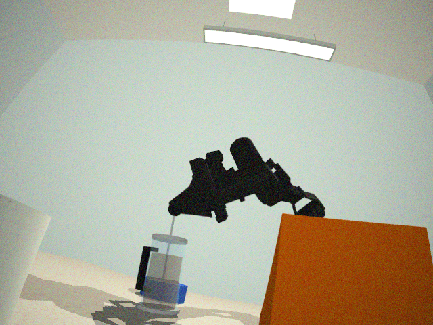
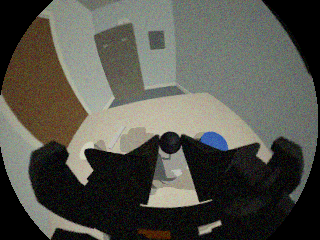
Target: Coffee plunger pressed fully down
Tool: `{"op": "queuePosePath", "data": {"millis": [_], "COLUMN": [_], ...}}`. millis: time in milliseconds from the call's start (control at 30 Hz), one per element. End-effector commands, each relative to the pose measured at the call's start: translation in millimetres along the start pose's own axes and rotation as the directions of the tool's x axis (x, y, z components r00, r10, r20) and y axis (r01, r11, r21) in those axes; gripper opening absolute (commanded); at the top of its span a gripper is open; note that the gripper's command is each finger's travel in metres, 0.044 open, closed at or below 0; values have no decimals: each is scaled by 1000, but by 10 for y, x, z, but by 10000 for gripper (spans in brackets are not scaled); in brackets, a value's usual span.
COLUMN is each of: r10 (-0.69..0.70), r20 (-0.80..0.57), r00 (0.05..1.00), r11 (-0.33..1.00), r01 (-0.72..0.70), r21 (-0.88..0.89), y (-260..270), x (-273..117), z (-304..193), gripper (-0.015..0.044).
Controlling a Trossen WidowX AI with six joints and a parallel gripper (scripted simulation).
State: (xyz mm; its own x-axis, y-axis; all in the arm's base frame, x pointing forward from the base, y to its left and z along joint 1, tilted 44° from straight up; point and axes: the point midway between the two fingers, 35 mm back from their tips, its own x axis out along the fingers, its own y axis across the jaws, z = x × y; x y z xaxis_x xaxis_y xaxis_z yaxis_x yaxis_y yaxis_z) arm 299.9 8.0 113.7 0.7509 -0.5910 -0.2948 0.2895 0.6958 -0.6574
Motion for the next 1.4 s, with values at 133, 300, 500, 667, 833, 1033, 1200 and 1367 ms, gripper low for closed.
{"op": "queuePosePath", "data": {"millis": [133,300,500,667,833,1033,1200,1367], "r10": [-5,-7,-8,-9,-9,-9,-9,-9], "r20": [-31,-27,-27,-27,-27,-27,-27,-27], "r00": [1000,1000,1000,1000,1000,1000,1000,1000], "r11": [999,999,999,999,999,999,999,999], "r01": [3,6,7,8,8,8,8,8], "r21": [-43,-44,-44,-43,-43,-43,-43,-43], "y": [-6,-25,-23,-16,-9,0,4,13], "x": [118,172,201,212,217,222,222,225], "z": [-263,-282,-260,-248,-242,-237,-231,-235], "gripper": [120,120,120,120,120,120,120,120]}}
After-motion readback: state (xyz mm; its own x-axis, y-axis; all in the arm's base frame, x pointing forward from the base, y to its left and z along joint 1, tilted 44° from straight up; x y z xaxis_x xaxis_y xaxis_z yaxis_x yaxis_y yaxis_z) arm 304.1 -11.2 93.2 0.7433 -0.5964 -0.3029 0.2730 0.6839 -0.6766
